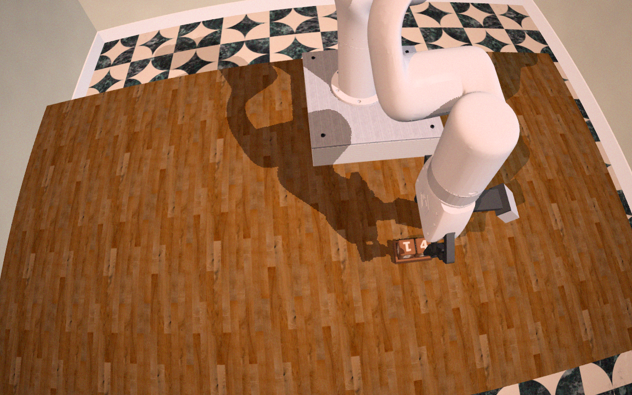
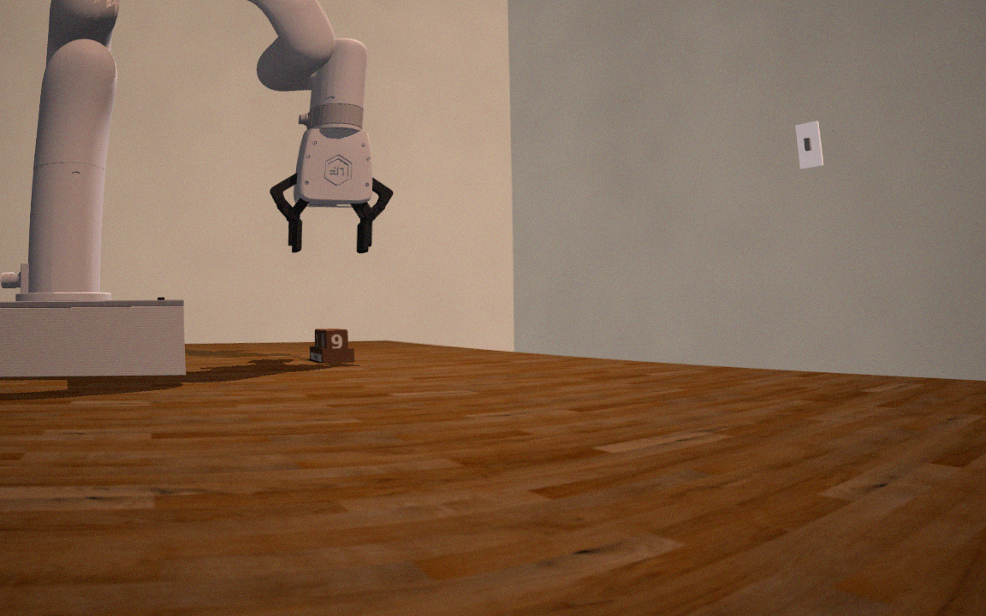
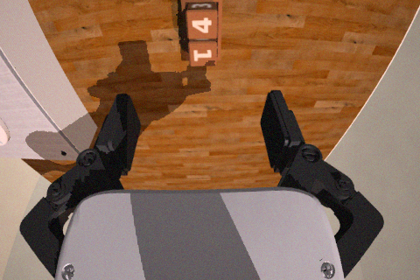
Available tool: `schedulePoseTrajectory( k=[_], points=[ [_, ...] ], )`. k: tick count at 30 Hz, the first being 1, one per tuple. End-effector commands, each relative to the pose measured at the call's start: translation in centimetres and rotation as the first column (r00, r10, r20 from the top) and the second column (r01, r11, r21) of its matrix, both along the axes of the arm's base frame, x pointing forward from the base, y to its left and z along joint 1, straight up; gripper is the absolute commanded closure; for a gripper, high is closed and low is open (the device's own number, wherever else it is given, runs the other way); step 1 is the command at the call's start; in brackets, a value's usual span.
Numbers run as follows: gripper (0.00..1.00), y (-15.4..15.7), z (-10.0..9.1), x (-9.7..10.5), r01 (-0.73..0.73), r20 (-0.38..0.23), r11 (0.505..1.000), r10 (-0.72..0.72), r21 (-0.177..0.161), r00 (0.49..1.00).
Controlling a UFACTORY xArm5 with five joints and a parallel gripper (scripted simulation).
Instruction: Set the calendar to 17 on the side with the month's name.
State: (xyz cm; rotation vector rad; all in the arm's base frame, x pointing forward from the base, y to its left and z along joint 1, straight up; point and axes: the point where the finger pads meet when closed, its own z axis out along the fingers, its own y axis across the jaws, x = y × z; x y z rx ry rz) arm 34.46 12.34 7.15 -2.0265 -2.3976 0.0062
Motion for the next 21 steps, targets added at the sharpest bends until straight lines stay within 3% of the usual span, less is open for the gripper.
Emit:
schedulePoseTrajectory(
  k=[1, 5, 7, 9, 10, 12, 13, 17, 19, 21],
  points=[
    [0.00, 0.0, 0.1, 0.1, 0.001, 0.003, 1.000, -0.001, 0.001, 1.000],
    [0.00, -0.8, 0.0, -0.5, -0.001, 0.003, 1.000, 0.001, 0.001, 1.000],
    [0.00, -4.0, -0.5, -3.1, -0.009, 0.003, 1.000, 0.009, 0.001, 1.000],
    [0.00, -4.0, -0.5, -3.1, -0.009, 0.003, 1.000, 0.009, 0.001, 1.000],
    [0.00, -5.8, -0.9, -4.9, -0.014, 0.004, 1.000, 0.014, 0.001, 1.000],
    [0.00, -5.8, -0.9, -4.9, -0.014, 0.004, 1.000, 0.014, 0.001, 1.000],
    [0.00, -7.3, -1.4, -6.6, -0.018, 0.004, 1.000, 0.018, 0.001, 1.000],
    [0.00, -7.3, -1.4, -6.6, -0.018, 0.004, 1.000, 0.018, 0.001, 1.000],
    [0.00, -8.7, -2.1, -8.5, -0.023, 0.004, 1.000, 0.023, 0.002, 1.000],
    [0.00, -8.8, -2.1, -8.6, -0.023, 0.004, 1.000, 0.023, 0.002, 1.000]
  ],
)
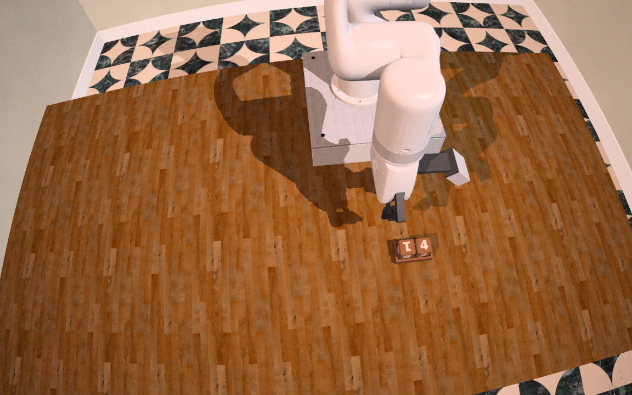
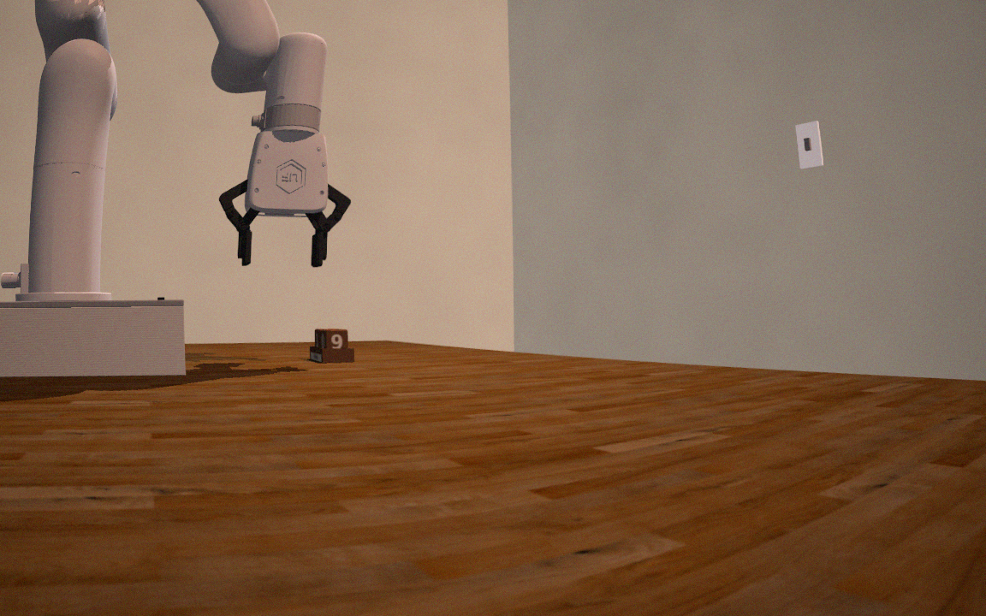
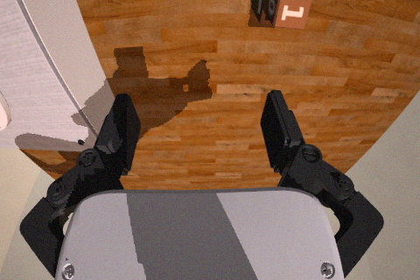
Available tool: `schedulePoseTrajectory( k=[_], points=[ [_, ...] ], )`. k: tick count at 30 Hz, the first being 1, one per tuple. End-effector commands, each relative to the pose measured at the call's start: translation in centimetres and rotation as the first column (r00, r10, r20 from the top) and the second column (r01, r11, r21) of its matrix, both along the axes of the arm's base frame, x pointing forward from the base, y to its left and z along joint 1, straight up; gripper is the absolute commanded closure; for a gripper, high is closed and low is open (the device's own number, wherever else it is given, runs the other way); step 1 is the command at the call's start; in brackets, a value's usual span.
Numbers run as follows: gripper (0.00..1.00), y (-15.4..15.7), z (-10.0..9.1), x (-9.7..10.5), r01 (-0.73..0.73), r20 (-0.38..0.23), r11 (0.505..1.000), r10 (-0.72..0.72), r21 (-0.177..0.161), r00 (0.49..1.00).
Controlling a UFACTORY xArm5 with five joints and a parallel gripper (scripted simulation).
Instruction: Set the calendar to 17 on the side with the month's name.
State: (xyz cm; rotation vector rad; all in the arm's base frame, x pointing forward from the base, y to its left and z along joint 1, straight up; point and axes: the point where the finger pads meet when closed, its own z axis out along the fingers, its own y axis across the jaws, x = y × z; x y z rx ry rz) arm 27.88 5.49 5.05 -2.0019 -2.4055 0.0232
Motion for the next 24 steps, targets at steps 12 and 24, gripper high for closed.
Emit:
schedulePoseTrajectory(
  k=[12, 24],
  points=[
    [0.00, -2.0, -3.0, -2.1, -0.008, 0.019, 1.000, 0.008, 0.004, 1.000],
    [0.00, -2.1, -5.8, -2.1, -0.008, 0.019, 1.000, 0.008, 0.004, 1.000]
  ],
)
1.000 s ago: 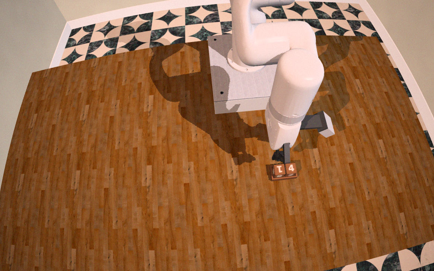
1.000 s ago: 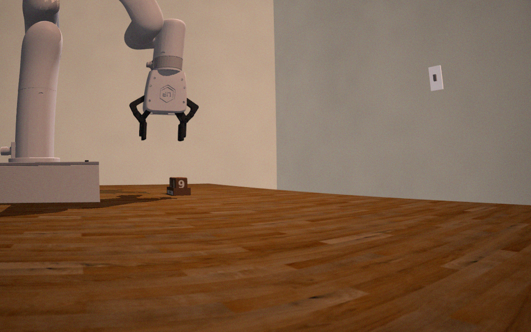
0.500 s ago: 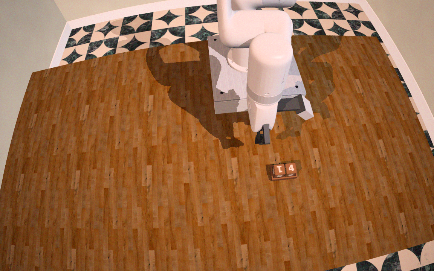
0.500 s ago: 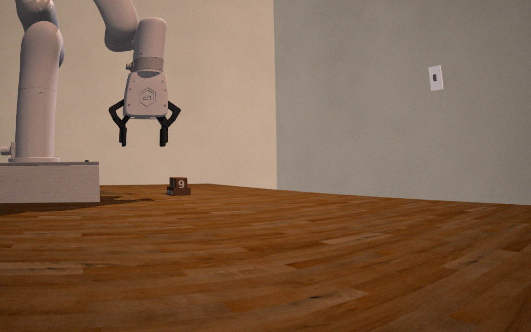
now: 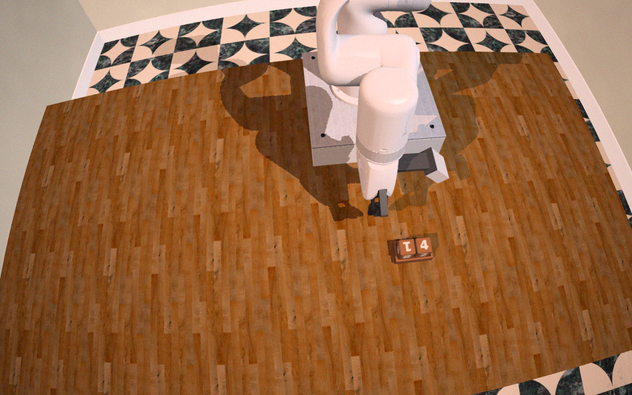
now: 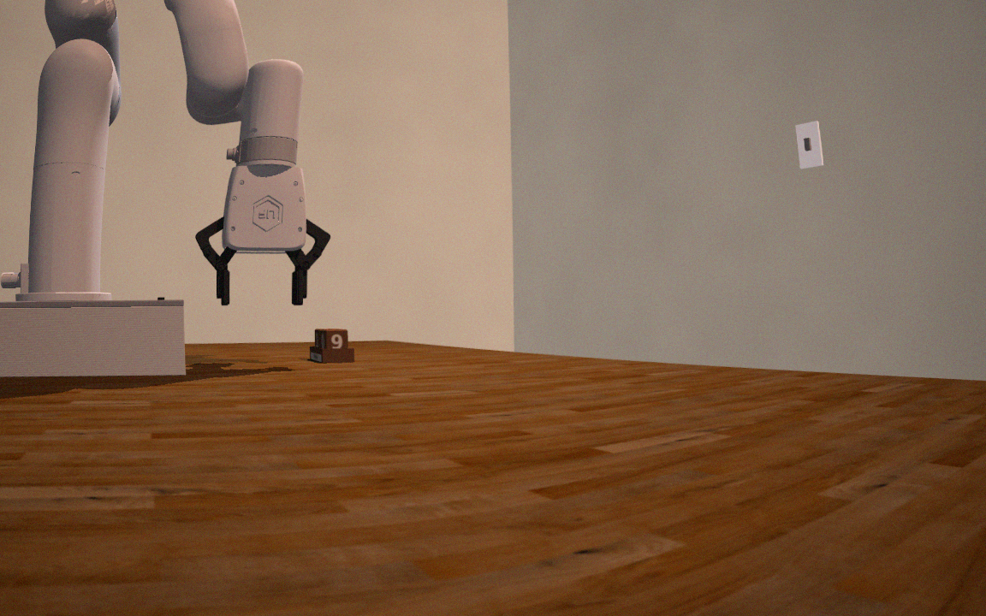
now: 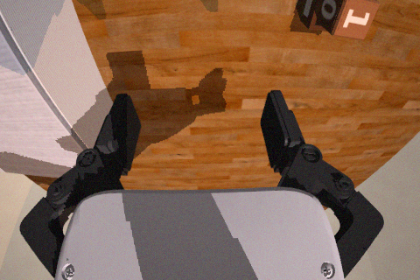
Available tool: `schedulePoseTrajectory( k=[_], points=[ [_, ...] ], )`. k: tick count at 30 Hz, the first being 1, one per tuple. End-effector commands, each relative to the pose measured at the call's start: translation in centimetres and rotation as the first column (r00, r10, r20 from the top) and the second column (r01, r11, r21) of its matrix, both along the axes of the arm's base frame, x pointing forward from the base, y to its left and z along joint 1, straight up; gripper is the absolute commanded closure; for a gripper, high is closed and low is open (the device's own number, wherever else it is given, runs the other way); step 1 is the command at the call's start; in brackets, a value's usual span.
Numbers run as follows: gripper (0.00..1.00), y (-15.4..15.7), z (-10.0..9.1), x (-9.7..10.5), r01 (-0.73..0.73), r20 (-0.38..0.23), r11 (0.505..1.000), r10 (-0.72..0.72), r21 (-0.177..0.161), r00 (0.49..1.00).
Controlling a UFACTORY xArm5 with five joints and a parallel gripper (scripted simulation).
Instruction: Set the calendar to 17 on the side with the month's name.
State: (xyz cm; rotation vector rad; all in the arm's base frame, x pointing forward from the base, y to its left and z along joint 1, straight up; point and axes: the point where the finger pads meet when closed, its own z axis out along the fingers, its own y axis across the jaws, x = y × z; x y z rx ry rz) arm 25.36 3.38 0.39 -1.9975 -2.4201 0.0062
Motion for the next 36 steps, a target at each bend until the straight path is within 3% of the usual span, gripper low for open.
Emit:
schedulePoseTrajectory(
  k=[1, 7, 18, 36],
  points=[
    [0.00, 0.0, -1.2, 0.4, 0.000, 0.005, 1.000, 0.000, 0.001, 1.000],
    [0.00, 0.0, -1.3, 0.4, 0.000, 0.005, 1.000, 0.000, 0.001, 1.000],
    [0.00, 0.0, -3.3, 0.5, 0.000, 0.005, 1.000, 0.000, 0.001, 1.000],
    [0.00, 0.0, -3.4, 0.5, 0.000, 0.005, 1.000, 0.000, 0.001, 1.000]
  ],
)
